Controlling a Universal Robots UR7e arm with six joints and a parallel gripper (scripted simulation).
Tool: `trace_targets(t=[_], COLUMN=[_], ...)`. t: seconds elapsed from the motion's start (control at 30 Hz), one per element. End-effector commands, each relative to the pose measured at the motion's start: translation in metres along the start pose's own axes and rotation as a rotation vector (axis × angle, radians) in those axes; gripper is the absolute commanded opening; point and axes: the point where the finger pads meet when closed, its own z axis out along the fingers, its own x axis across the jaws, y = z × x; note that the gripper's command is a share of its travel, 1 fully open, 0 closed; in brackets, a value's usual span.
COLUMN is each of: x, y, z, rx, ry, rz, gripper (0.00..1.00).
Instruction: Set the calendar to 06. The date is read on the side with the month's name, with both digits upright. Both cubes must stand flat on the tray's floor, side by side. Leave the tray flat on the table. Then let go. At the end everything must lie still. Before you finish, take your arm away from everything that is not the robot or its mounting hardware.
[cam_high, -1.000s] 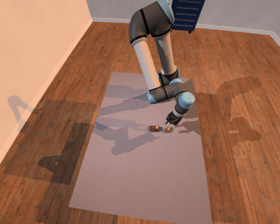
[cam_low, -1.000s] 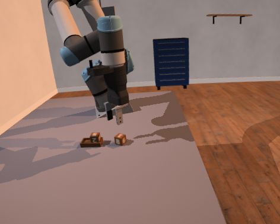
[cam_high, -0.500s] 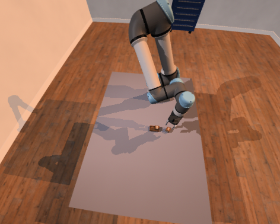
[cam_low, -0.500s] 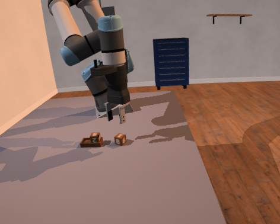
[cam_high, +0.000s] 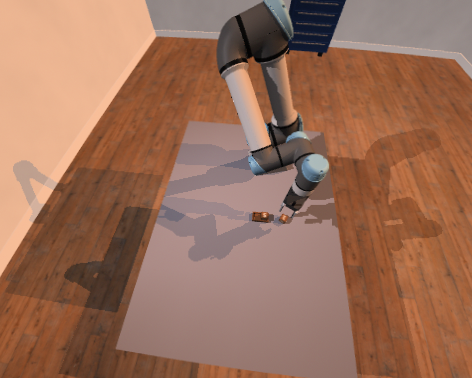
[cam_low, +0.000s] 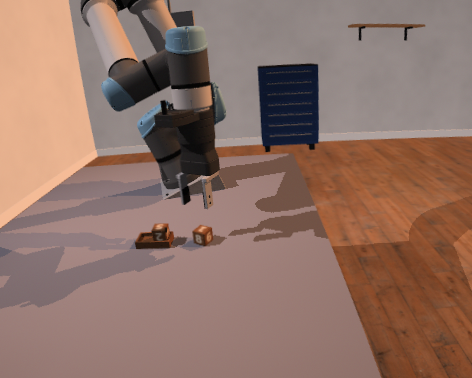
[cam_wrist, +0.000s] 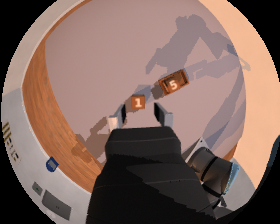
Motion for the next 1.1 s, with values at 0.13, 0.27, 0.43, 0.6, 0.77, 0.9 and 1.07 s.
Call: trace_targets(t=[0.13,0.27,0.43,0.6,0.77,0.9,1.07], x=[-0.0002,-0.0002,-0.0002,-0.0002,-0.0002,-0.0002,-0.0002], y=[-0.0003,-0.0003,-0.0003,-0.0003,-0.0003,-0.0003,-0.0003], z=[-0.0003,-0.0003,-0.0003,-0.0003,-0.0003,-0.0003,-0.0003], rx=[0.001,0.001,0.001,0.001,0.001,0.001,0.001], ry=[-0.001,-0.001,-0.001,-0.001,-0.001,-0.001,-0.001], rz=[-0.002,-0.002,-0.002,-0.002,-0.002,-0.002,-0.002], gripper=[0.90,0.90,0.90,0.90,0.90,0.90,0.90])
